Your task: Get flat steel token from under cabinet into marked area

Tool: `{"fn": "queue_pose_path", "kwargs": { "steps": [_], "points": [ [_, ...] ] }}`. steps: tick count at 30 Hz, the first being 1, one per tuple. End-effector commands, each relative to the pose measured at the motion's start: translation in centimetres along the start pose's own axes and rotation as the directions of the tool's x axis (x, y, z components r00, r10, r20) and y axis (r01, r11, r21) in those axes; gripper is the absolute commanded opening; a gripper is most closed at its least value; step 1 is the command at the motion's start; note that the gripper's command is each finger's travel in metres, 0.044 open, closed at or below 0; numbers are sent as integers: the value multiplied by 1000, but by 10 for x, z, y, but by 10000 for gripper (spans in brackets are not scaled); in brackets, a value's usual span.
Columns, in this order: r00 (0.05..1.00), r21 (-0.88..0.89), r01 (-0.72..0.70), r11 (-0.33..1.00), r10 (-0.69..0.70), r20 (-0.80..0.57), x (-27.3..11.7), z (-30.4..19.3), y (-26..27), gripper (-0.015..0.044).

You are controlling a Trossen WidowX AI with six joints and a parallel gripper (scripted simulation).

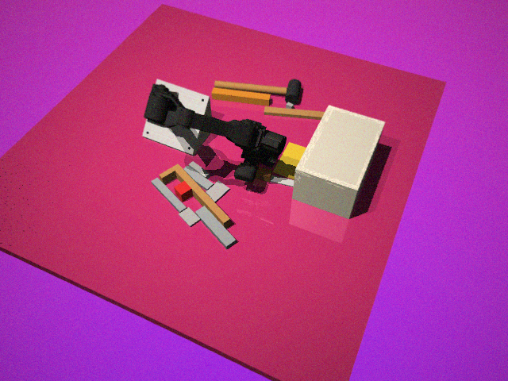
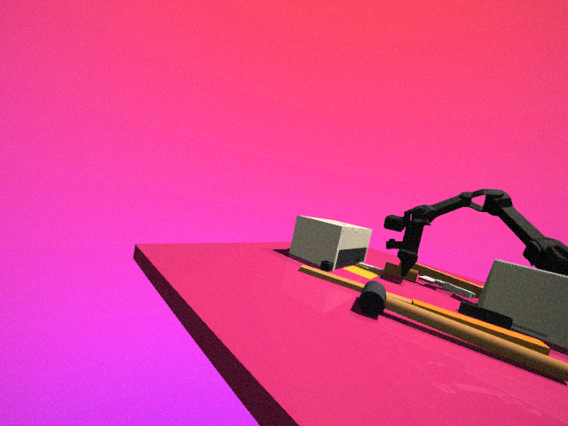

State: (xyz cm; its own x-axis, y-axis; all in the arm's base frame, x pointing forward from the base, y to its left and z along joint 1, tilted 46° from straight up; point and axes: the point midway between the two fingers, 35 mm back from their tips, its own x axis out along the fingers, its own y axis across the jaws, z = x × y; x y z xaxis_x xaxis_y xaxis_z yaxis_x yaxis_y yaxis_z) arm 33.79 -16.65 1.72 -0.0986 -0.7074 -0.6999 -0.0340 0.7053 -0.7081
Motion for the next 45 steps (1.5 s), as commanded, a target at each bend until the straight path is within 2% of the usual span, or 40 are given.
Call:
{"fn": "queue_pose_path", "kwargs": {
  "steps": [1,45],
  "points": [
    [1000,4,3,1000,-3,2,0,6,0,0],
    [1000,6,3,1000,-3,4,-1,47,1,0]
  ]
}}
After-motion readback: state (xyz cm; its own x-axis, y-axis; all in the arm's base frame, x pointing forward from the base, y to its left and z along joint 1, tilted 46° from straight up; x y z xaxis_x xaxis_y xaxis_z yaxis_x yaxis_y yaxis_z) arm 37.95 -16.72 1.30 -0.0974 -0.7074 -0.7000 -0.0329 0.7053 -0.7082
